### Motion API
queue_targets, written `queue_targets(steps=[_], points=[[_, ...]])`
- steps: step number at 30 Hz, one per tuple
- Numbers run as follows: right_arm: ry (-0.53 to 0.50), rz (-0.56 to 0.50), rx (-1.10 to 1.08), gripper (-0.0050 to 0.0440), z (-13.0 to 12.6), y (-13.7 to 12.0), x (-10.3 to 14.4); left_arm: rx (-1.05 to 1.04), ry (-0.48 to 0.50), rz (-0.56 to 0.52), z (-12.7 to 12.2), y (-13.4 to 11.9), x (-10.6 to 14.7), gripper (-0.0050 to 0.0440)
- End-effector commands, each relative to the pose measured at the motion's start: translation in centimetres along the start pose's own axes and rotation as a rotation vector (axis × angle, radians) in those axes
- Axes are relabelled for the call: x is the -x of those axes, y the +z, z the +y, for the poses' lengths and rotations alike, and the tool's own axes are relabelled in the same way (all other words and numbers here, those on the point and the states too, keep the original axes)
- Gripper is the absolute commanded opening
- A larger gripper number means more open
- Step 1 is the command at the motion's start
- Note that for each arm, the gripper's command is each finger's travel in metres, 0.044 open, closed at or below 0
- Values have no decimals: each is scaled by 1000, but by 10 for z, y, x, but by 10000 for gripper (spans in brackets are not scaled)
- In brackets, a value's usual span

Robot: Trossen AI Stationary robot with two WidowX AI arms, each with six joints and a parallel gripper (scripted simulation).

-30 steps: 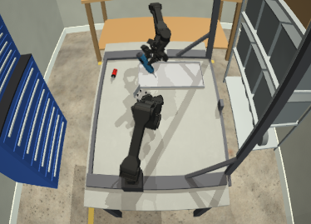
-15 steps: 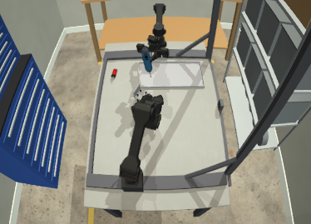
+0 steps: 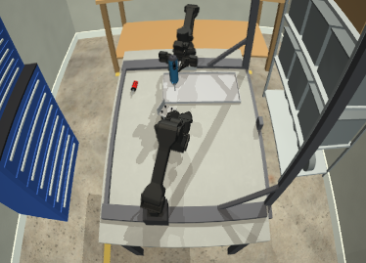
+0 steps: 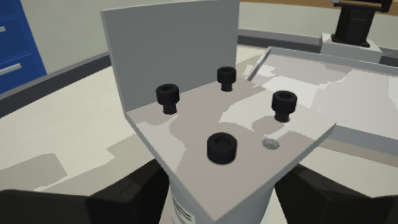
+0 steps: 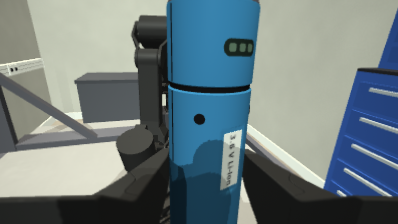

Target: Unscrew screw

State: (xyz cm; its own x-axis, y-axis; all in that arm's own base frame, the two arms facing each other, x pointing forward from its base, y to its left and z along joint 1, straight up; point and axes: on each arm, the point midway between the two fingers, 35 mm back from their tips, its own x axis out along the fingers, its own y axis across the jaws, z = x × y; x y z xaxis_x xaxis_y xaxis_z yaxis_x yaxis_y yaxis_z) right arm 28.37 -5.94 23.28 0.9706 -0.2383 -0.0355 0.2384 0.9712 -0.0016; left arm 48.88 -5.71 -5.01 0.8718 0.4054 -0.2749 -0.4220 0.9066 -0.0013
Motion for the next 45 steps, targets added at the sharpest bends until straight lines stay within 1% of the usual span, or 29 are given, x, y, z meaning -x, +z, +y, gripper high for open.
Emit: queue_targets(steps=[1,7,16,19,25,45], points=[[7,-54,3,161,0,23,0,15,-5,-18,-2,11,2,241],[8,-51,-1,161,0,21,-8,17,-6,-21,-3,12,1,241],[8,-51,0,161,0,11,-40,17,-6,-21,-3,12,1,241],[8,-51,0,161,-1,10,-42,17,-6,-21,-3,12,1,241],[7,-51,0,161,-1,6,-57,17,-6,-21,-3,12,1,241],[7,-56,0,161,-1,7,-57,17,-6,-21,-3,12,1,241]])
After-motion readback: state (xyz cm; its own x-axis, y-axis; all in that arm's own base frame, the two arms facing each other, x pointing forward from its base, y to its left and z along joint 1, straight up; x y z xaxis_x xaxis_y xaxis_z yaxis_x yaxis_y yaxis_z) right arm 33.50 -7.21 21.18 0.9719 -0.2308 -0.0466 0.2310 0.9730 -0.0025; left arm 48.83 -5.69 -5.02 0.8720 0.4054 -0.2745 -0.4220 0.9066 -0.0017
